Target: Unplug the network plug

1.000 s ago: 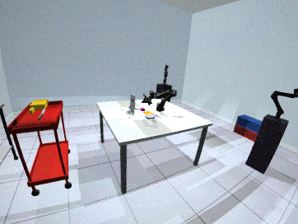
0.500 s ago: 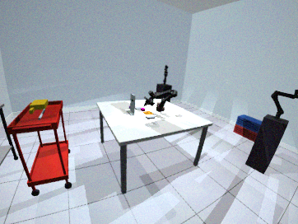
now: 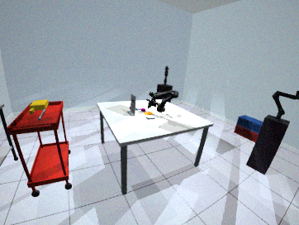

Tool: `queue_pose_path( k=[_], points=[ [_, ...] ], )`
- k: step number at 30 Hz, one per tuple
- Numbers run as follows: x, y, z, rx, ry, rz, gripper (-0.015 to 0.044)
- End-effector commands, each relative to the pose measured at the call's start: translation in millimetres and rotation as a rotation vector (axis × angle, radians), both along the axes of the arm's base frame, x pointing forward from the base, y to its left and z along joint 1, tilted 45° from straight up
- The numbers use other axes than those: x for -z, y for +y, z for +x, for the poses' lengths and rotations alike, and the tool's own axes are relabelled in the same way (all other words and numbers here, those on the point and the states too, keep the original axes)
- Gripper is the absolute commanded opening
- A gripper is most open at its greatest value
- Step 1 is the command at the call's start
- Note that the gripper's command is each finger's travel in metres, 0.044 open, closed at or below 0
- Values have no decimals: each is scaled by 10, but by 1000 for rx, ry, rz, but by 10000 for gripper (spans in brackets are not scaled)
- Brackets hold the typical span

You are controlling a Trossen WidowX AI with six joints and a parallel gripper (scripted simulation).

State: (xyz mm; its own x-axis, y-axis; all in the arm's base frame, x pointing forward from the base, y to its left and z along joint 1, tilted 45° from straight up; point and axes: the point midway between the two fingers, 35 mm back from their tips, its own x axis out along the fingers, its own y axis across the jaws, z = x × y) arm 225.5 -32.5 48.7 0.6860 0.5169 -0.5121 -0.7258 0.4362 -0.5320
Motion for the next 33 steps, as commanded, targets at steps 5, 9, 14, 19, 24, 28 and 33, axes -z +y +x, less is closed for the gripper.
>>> queue_pose_path(
  k=[5, 9, 14, 19, 24, 28, 33],
  points=[
    [-64, 53, -25, -31, -22, 21, 0],
    [-31, 71, -15, -32, -20, 19, 0],
    [9, 95, -3, -33, -18, 18, 0],
    [48, 120, 9, -34, -16, 16, 0],
    [84, 146, 19, -34, -15, 15, 0],
    [112, 168, 26, -35, -14, 14, 0],
    [145, 195, 34, -35, -13, 14, 0]
  ],
)
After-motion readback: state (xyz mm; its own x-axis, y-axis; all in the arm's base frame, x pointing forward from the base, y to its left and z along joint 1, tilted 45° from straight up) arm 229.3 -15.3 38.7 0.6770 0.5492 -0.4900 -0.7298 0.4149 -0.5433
